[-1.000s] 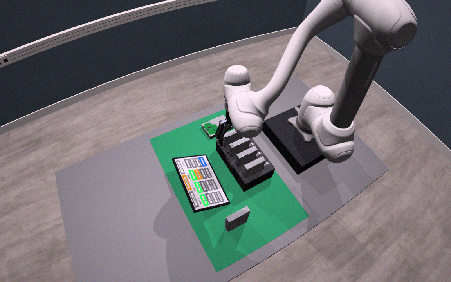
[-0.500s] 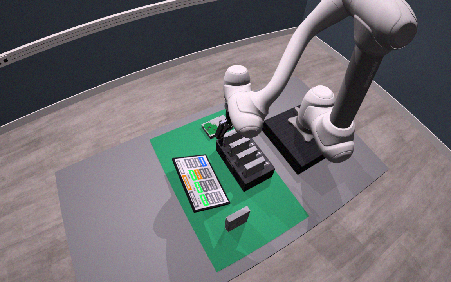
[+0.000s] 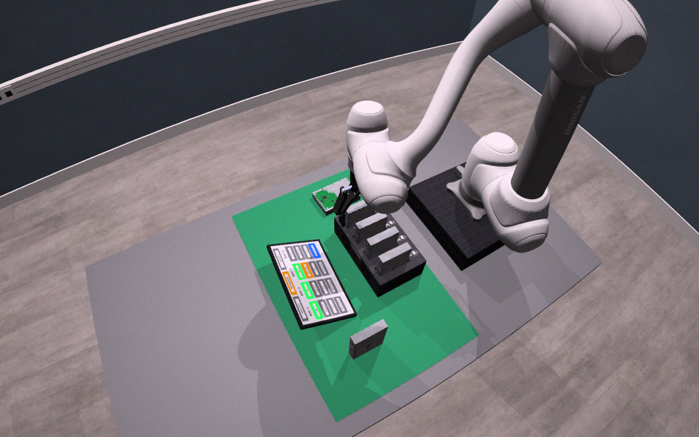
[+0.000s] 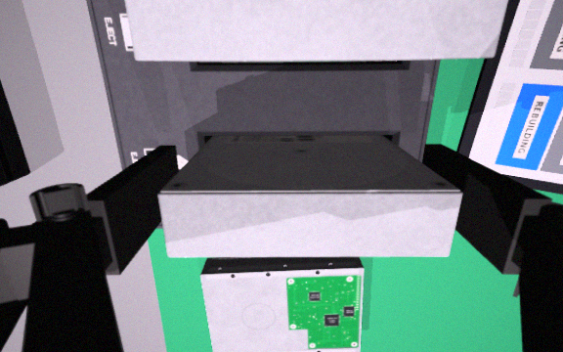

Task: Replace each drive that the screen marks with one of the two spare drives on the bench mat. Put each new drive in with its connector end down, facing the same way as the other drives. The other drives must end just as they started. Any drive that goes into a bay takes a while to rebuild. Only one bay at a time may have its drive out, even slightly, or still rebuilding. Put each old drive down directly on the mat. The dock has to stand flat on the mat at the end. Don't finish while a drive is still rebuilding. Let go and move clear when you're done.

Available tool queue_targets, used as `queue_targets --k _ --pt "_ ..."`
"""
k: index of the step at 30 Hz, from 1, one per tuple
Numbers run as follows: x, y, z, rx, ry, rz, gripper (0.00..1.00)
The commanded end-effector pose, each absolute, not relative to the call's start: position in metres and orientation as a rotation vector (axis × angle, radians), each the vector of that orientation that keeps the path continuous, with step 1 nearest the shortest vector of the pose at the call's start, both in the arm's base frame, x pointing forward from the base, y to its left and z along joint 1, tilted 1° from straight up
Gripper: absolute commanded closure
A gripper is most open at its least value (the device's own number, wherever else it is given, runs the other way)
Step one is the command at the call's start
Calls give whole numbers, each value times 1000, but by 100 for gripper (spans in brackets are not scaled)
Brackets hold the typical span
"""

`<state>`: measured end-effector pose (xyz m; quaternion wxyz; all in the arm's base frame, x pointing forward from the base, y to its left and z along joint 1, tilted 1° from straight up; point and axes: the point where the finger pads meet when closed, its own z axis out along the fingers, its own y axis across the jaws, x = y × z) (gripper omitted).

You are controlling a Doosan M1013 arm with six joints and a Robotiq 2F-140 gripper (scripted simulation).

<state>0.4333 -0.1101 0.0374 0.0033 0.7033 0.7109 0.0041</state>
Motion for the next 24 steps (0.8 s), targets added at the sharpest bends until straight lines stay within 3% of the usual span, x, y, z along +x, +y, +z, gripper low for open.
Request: queue_targets --k 1,24 --pt "434 -110 40 2204 2228 14 11" --pt "433 -110 116 2204 2228 14 11"
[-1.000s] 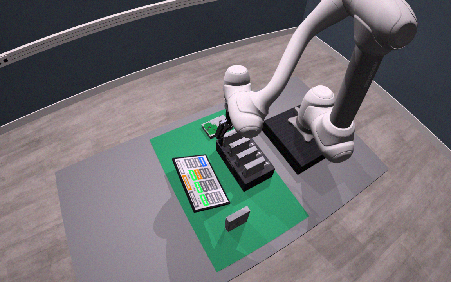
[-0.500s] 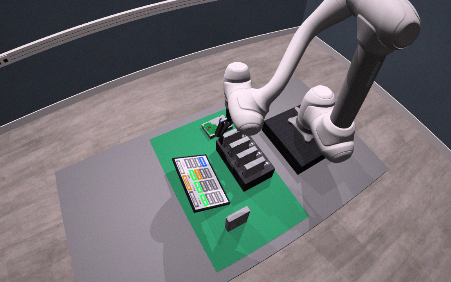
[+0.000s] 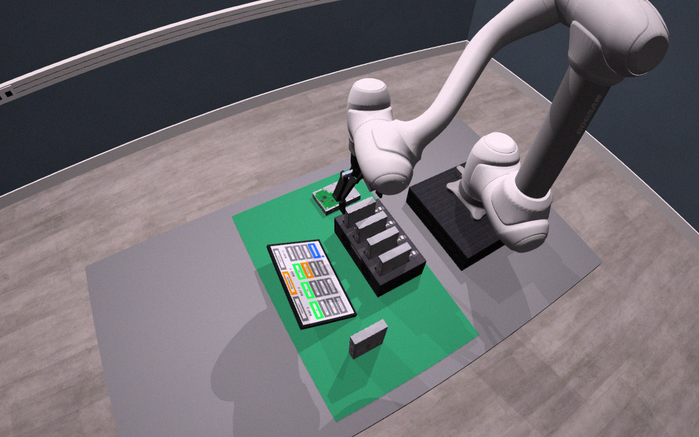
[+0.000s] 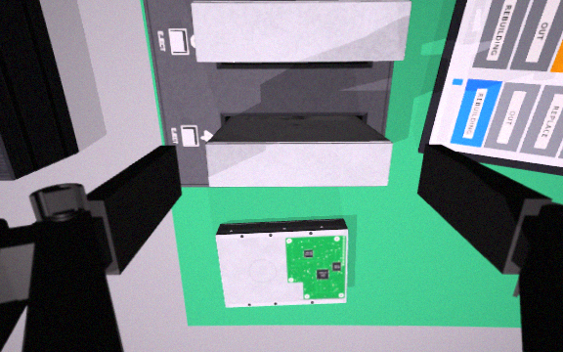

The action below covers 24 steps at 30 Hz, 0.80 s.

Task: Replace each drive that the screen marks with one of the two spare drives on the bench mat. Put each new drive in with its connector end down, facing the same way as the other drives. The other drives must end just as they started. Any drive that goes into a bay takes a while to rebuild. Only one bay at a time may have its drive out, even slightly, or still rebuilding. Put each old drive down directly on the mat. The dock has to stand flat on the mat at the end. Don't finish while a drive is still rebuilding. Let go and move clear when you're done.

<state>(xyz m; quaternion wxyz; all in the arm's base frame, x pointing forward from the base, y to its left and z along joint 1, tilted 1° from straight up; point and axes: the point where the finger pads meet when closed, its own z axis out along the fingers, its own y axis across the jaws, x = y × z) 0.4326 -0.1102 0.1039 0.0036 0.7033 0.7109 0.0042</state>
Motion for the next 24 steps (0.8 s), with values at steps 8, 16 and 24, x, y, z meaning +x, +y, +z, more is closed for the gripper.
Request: queue_targets --k 8,16,24 --pt "433 -110 139 2204 2228 14 11" --pt "432 -110 151 2204 2228 14 11" --pt "432 -110 152 2204 2228 14 90"
